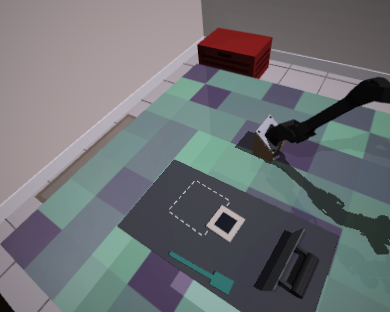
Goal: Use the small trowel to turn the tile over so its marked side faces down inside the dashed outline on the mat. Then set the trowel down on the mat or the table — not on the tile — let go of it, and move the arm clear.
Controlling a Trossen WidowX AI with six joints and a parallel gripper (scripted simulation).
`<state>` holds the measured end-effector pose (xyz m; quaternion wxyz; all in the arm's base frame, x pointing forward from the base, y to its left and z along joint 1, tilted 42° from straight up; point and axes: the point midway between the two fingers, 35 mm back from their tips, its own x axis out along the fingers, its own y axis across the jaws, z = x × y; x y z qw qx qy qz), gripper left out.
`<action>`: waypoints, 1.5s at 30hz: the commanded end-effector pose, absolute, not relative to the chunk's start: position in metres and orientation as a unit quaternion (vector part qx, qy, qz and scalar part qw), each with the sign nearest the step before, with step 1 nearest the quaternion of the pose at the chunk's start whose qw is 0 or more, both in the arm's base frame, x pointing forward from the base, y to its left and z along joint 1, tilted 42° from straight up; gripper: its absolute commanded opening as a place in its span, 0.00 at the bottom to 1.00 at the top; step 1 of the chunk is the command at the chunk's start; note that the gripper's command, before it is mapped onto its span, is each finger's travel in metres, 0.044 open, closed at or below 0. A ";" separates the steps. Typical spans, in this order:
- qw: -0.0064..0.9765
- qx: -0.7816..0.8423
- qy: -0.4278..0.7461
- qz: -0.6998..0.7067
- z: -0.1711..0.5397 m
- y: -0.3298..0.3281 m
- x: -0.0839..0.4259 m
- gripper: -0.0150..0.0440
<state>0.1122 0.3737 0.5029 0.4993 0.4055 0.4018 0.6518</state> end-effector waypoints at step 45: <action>0.457 0.628 0.628 -0.053 0.264 0.199 0.327 0.42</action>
